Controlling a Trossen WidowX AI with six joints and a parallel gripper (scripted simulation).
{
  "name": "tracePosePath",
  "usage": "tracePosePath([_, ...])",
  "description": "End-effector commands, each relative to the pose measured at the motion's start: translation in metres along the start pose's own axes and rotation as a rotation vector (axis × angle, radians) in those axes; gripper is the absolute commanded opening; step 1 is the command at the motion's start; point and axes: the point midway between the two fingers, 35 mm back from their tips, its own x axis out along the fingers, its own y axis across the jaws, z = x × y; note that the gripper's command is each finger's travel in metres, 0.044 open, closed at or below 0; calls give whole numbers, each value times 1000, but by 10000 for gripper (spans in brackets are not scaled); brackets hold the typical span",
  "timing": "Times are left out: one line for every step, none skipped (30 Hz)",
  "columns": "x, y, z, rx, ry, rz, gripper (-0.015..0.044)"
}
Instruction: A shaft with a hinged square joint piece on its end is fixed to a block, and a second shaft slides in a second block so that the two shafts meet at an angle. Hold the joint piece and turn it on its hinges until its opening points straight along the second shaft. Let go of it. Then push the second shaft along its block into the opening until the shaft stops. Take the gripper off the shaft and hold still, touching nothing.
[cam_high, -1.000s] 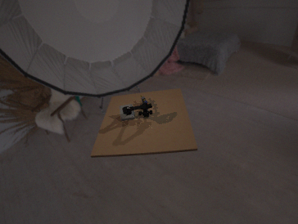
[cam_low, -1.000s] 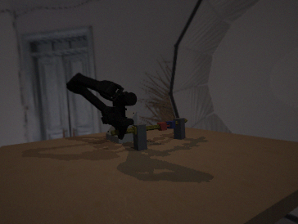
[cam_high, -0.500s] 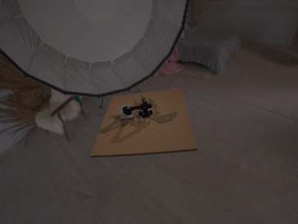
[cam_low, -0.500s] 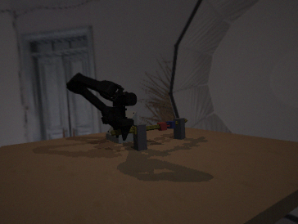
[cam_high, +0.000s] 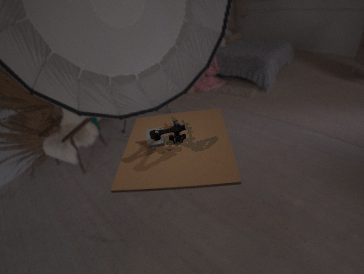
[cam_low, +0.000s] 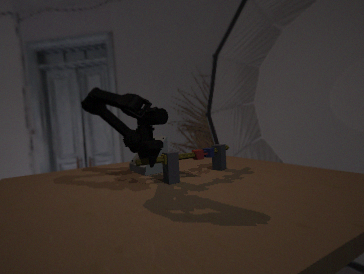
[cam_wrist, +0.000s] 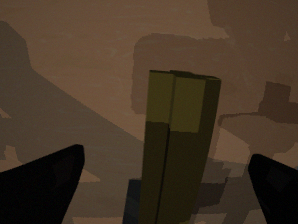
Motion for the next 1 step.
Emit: tracePosePath([-11,2,0,6,8,6,440])
